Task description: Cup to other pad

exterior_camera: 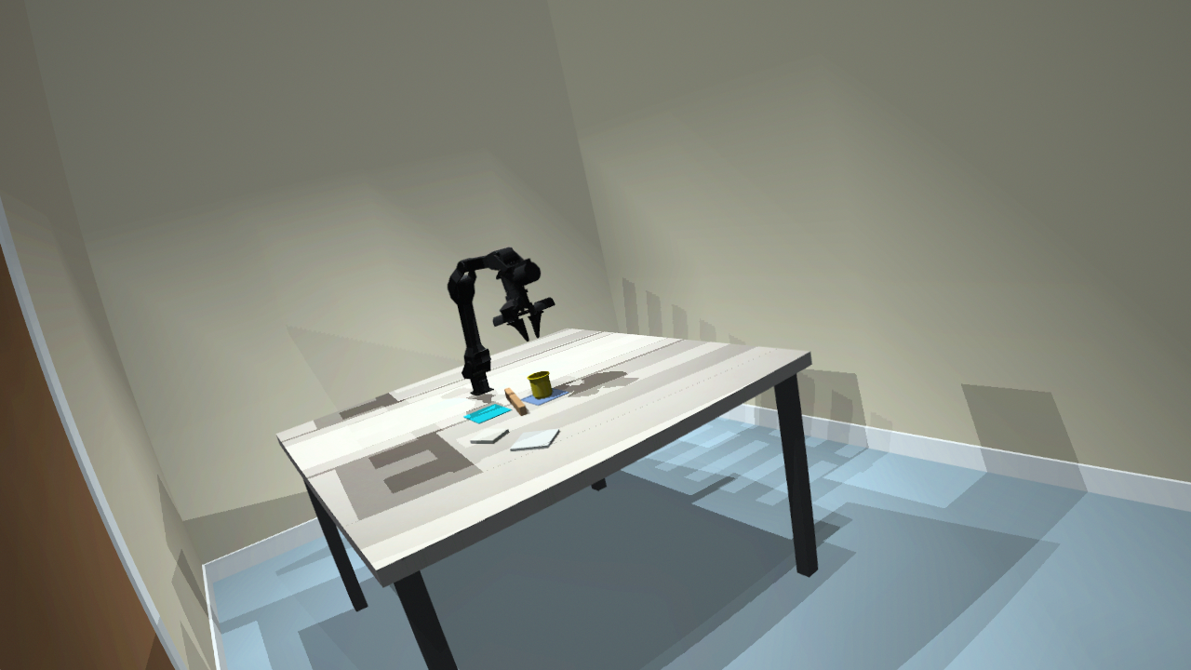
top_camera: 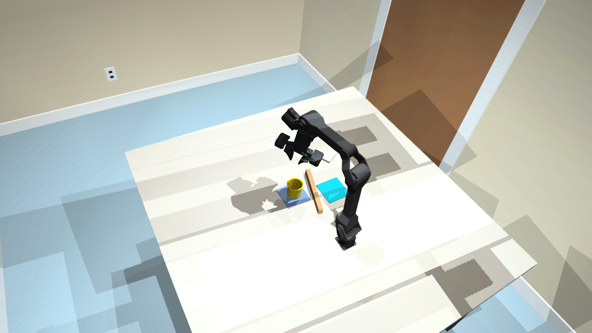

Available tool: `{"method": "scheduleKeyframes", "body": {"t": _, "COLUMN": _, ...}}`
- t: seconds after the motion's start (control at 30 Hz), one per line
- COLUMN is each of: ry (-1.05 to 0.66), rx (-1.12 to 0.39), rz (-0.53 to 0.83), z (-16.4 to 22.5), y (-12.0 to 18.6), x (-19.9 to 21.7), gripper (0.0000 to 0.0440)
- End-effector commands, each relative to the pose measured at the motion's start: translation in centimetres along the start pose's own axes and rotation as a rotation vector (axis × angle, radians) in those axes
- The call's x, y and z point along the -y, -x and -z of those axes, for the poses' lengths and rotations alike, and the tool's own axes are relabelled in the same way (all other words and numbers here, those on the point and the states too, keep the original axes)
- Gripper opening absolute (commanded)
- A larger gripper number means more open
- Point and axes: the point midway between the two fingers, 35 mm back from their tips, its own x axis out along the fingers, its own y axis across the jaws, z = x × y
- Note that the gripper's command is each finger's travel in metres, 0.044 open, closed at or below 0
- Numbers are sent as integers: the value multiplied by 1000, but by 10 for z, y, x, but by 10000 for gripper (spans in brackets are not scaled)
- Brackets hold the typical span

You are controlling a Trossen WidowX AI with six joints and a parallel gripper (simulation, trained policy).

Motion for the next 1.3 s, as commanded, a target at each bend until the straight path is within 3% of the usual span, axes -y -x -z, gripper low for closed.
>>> {"method": "scheduleKeyframes", "body": {"t": 0.0, "ry": -18, "rx": -24, "rz": 81, "z": 3, "y": -12, "x": 9, "gripper": 157}}
{"method": "scheduleKeyframes", "body": {"t": 0.57, "ry": -80, "rx": -71, "rz": 309, "z": 11, "y": -52, "x": 38, "gripper": 171}}
{"method": "scheduleKeyframes", "body": {"t": 1.27, "ry": -117, "rx": -70, "rz": 435, "z": 20, "y": -110, "x": 59, "gripper": 186}}
